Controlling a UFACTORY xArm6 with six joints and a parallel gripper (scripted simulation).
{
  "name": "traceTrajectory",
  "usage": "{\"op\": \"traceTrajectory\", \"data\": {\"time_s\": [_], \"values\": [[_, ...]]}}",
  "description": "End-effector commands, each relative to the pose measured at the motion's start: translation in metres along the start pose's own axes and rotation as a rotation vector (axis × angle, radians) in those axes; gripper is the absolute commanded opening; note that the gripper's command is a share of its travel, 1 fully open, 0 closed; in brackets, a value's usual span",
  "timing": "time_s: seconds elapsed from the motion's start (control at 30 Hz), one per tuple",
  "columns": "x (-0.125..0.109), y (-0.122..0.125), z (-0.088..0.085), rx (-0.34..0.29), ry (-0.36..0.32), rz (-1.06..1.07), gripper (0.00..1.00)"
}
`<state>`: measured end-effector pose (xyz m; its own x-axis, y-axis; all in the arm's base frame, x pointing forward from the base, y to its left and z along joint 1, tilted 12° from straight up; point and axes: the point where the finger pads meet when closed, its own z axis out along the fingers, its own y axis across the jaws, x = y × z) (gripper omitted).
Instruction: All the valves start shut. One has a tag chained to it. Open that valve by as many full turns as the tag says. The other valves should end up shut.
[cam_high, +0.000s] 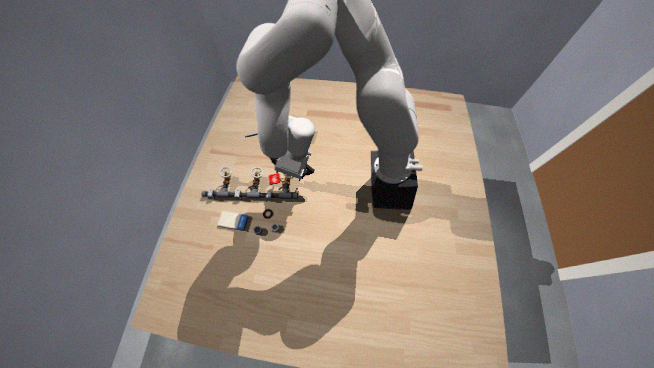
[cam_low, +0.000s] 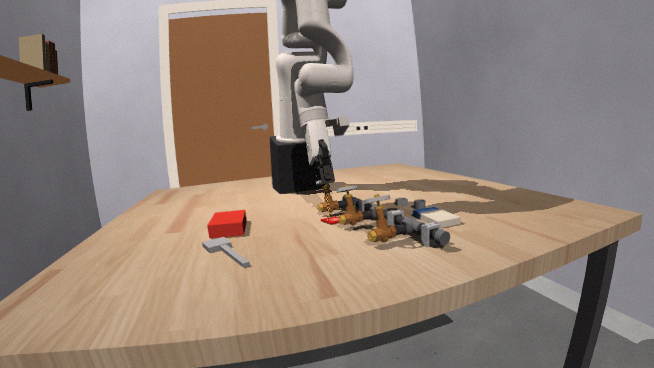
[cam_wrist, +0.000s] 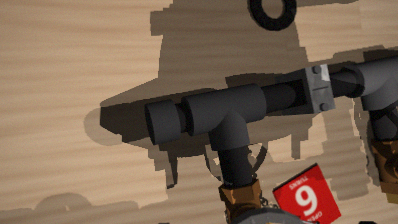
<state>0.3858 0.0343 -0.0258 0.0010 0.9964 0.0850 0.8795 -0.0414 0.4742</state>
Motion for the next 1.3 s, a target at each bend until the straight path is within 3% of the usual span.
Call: {"op": "traceTrajectory", "data": {"time_s": [0.0, 0.27, 0.47, 0.73, 0.8, 1.27], "values": [[0.0001, 0.0009, -0.0003, -0.002, 0.000, 0.001, 1.00], [0.0001, 0.0009, -0.0003, -0.002, 0.000, 0.044, 1.00], [0.0001, 0.0009, -0.0003, -0.002, 0.000, 0.201, 1.00], [0.0001, 0.0009, -0.0003, -0.002, 0.001, 0.622, 1.00], [0.0001, 0.0009, -0.0003, -0.002, 0.001, 0.622, 1.00], [0.0001, 0.0009, -0.0003, -0.019, -0.036, 1.385, 1.00]]}}
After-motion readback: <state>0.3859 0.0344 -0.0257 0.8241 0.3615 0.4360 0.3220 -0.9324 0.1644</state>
